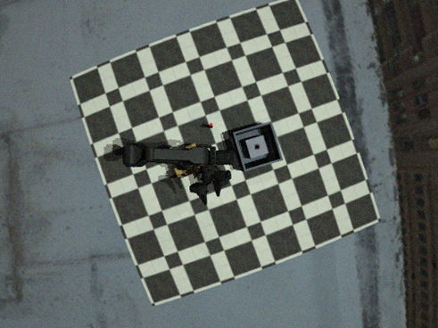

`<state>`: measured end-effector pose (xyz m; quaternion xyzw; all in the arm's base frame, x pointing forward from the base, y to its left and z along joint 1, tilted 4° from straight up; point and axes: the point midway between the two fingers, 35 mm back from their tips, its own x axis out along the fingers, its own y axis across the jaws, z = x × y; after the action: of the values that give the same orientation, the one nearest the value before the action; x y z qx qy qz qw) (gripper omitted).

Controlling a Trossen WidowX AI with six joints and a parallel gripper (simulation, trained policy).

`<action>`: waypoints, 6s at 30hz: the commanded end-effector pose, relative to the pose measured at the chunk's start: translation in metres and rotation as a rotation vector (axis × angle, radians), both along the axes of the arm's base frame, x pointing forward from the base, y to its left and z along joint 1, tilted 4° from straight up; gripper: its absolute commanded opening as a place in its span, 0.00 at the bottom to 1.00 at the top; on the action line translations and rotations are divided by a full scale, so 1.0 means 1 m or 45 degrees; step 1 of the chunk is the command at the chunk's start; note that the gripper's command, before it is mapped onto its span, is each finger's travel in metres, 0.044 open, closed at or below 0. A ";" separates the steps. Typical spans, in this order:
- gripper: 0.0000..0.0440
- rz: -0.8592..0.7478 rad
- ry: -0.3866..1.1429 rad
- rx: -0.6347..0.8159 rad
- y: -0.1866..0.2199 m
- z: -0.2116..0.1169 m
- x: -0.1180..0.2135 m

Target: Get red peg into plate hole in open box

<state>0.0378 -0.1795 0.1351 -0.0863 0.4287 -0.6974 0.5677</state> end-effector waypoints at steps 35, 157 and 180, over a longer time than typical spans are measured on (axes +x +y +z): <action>1.00 0.490 -0.148 0.990 0.192 -0.023 0.153; 0.00 0.205 -0.456 1.040 0.105 -0.074 0.290; 0.68 0.326 -0.389 1.249 0.074 -0.109 0.327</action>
<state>0.3576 -0.1041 0.0251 0.2359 0.6017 -0.3525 0.6768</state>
